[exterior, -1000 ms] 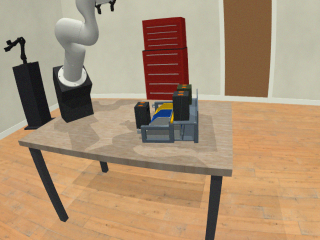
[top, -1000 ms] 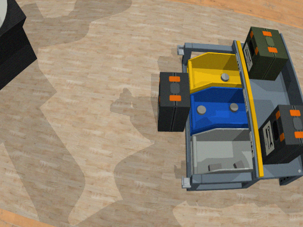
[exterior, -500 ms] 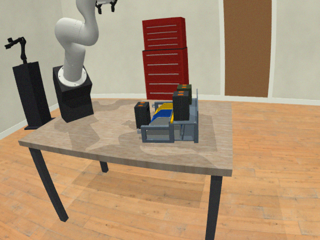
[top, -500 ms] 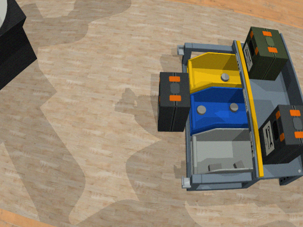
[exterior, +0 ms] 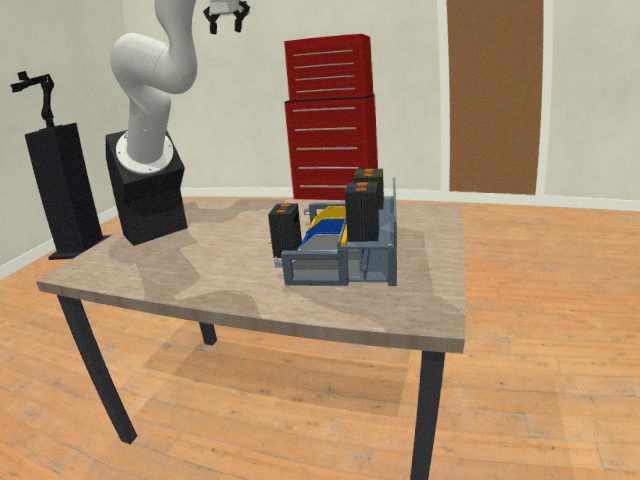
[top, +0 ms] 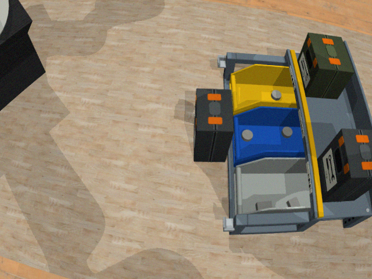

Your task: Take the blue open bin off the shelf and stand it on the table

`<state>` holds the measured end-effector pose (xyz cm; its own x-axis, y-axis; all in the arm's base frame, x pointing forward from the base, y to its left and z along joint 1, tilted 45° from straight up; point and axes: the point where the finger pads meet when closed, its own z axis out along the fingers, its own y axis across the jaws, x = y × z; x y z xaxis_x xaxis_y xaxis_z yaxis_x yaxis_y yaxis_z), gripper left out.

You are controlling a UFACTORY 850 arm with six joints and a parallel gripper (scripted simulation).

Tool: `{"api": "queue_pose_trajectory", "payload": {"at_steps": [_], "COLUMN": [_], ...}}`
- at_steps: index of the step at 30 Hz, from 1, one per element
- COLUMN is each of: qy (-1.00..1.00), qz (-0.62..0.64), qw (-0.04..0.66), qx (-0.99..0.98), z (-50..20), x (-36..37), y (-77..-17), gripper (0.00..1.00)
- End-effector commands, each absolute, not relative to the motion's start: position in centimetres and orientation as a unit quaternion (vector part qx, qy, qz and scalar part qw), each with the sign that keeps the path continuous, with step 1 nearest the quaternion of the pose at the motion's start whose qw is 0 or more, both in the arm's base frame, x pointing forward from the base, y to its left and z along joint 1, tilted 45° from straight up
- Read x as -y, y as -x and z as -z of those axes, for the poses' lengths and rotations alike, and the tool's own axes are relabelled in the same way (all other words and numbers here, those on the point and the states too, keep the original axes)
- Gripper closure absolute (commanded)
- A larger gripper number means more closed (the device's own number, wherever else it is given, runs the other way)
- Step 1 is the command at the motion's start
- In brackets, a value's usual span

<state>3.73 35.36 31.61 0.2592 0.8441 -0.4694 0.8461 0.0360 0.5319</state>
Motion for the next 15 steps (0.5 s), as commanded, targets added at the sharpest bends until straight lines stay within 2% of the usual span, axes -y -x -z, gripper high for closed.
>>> {"api": "queue_pose_trajectory", "payload": {"at_steps": [1, 4, 15], "qy": [-0.718, -0.751, -0.751], "qz": [0.016, 0.039, 0.039], "qw": [0.383, 0.382, 0.382], "qx": [-0.581, -0.538, -0.538], "z": [-31.6, -31.6, -31.6], "x": [-35.0, -34.3, -34.3], "y": [-5.8, -9.1, -9.1], "gripper": [0.00, 0.00, 0.00]}}
